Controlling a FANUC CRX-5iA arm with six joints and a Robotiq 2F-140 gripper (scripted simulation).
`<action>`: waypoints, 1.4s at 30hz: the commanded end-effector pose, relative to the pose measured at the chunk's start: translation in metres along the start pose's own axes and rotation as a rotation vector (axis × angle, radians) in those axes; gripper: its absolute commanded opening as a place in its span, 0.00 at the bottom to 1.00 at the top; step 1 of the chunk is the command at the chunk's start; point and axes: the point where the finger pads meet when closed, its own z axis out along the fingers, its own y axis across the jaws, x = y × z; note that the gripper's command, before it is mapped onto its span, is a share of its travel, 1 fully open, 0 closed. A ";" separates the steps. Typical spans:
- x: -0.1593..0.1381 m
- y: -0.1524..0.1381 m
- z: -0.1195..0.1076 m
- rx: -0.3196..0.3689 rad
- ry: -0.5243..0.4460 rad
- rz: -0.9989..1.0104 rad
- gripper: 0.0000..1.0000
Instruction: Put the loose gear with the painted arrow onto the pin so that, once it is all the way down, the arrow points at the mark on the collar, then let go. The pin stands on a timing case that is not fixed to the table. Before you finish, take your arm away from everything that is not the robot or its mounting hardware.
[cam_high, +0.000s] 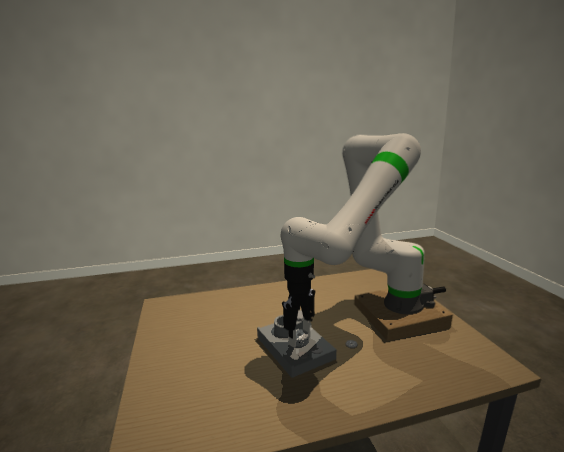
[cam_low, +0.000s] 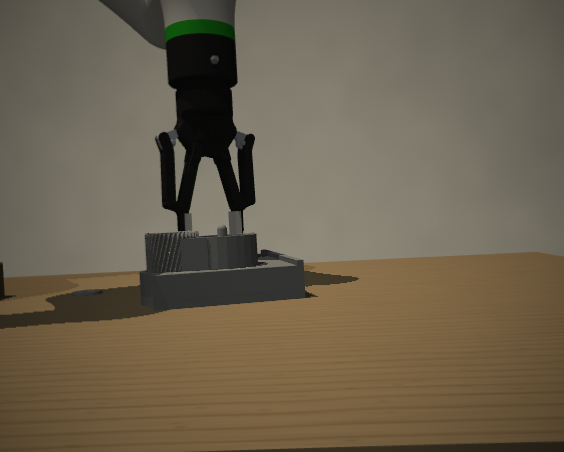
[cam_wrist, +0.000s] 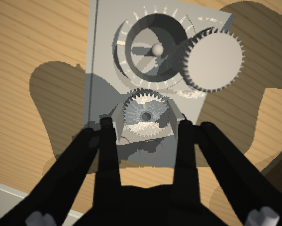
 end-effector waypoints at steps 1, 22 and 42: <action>0.000 0.000 0.000 0.000 0.000 0.000 0.00; 0.000 0.000 -0.008 0.000 0.000 0.000 0.00; 0.000 0.000 -0.045 0.000 0.000 0.000 0.00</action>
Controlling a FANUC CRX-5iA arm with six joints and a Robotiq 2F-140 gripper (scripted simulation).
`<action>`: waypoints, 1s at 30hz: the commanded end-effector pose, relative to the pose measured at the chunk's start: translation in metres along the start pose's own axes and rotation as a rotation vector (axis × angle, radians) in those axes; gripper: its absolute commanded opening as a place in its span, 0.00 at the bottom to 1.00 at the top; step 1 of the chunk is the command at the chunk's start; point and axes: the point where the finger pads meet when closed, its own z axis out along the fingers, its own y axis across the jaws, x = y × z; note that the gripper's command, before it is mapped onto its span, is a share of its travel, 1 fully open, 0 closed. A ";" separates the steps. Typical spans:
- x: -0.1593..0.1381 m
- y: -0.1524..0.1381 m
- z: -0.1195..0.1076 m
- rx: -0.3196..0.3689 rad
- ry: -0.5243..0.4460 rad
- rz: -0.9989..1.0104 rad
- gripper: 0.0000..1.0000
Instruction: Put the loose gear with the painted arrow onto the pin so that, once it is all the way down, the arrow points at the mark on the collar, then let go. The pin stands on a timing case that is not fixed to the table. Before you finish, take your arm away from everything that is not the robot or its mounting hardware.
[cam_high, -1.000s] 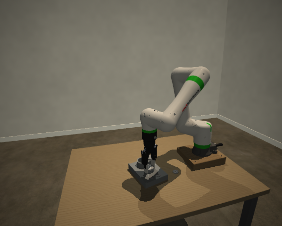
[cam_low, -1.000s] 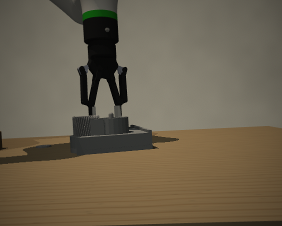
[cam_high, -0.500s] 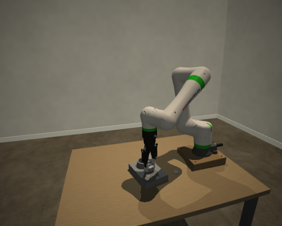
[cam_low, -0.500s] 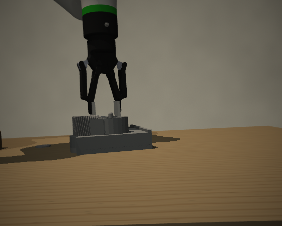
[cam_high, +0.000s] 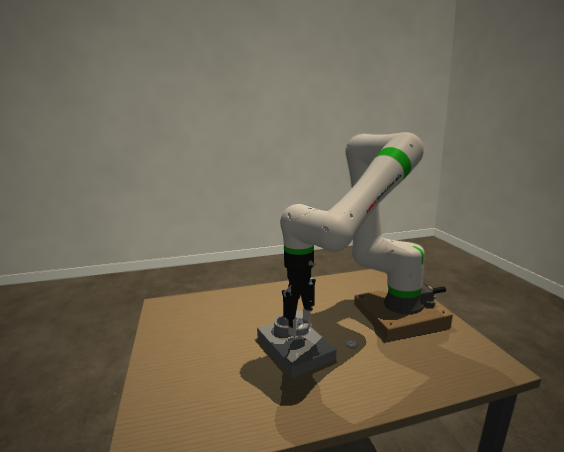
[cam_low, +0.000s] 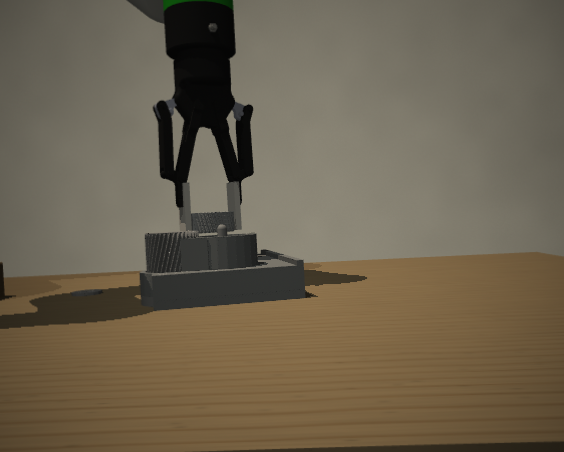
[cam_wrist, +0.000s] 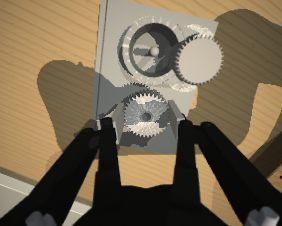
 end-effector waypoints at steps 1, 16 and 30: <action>0.000 0.000 -0.007 0.001 0.001 0.000 0.00; 0.000 0.000 -0.030 0.001 0.001 0.000 0.00; 0.000 0.000 -0.036 0.001 0.001 0.000 0.00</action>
